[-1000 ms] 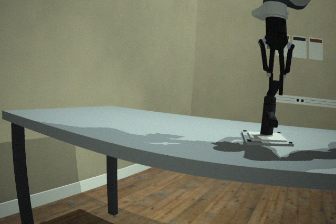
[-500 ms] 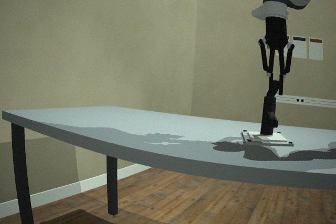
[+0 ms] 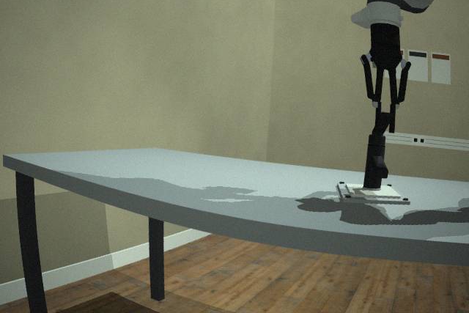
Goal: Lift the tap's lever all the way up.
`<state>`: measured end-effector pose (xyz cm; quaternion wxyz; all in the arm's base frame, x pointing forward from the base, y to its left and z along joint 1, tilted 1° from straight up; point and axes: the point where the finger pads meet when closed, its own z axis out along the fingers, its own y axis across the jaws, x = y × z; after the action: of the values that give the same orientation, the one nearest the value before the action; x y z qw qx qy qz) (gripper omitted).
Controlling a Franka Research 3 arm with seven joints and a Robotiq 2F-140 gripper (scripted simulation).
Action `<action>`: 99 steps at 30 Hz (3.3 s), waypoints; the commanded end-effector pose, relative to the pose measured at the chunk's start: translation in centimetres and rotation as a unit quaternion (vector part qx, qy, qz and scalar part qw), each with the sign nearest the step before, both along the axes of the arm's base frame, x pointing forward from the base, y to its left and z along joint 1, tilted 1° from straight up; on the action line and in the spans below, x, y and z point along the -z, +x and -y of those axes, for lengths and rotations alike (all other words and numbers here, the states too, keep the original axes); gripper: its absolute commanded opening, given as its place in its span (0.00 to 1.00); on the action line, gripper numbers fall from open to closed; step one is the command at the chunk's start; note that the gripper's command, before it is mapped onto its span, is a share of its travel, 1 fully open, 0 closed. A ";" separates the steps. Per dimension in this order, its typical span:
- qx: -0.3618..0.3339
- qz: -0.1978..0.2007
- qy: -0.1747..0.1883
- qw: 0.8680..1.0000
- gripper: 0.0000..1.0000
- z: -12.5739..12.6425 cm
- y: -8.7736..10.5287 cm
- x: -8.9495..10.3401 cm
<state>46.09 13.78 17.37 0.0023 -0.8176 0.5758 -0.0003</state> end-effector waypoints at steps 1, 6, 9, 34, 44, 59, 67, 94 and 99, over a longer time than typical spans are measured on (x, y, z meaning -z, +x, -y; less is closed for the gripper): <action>0.003 0.003 -0.001 1.000 0.10 0.5 0.2 -0.6; 0.003 0.003 -0.001 1.000 0.46 0.5 0.2 -0.6; 0.003 0.003 -0.001 1.000 0.46 0.5 0.2 -0.6; 0.003 0.003 -0.001 1.000 0.46 0.5 0.2 -0.6; 0.003 0.003 -0.001 1.000 0.46 0.5 0.2 -0.6; 0.003 0.003 -0.001 1.000 0.46 0.5 0.2 -0.6; 0.003 0.003 -0.001 1.000 0.46 0.5 0.2 -0.6; 0.003 0.003 -0.001 1.000 0.46 0.5 0.2 -3.7; 0.003 0.003 -0.001 1.000 0.46 0.5 0.2 -5.2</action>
<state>46.81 13.31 21.87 0.0075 -0.8138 0.5810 -0.0099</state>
